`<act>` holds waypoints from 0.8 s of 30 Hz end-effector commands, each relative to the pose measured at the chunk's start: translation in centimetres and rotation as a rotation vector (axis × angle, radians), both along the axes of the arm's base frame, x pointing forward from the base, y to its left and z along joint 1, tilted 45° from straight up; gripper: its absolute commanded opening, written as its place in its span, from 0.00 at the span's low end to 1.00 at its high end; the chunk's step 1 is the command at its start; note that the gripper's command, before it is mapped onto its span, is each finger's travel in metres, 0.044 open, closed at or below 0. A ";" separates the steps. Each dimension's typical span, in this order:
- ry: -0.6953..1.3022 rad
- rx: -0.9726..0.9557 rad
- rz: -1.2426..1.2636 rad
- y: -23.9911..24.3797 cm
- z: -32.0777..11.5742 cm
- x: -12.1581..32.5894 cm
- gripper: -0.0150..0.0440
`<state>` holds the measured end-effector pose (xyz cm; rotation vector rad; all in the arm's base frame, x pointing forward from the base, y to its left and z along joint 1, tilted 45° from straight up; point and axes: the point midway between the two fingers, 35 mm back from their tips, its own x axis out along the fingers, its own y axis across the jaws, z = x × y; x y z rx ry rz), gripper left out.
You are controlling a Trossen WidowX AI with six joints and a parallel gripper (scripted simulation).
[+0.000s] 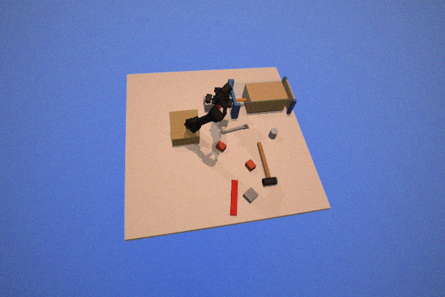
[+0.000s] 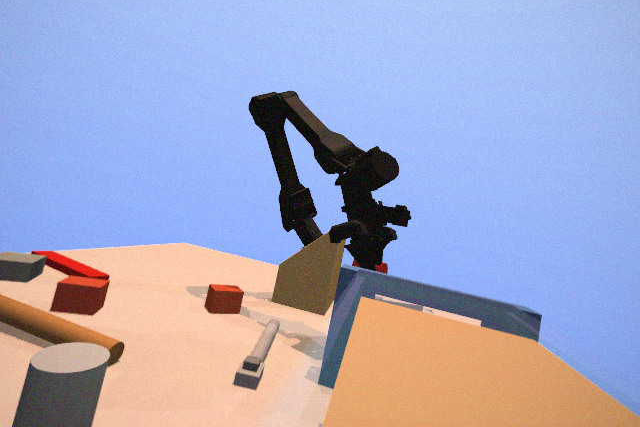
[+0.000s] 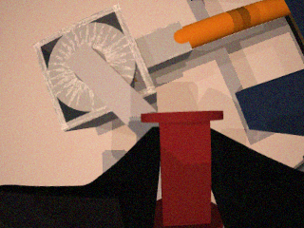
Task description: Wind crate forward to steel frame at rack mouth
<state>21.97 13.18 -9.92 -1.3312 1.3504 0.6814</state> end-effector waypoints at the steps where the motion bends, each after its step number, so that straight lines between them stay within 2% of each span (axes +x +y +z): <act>1: -0.001 0.000 0.000 0.0 0.0 0.0 0.28; 3: -0.001 0.000 0.000 0.0 0.0 0.0 0.25; 24: 0.003 -0.009 0.006 -0.1 -0.4 0.3 0.25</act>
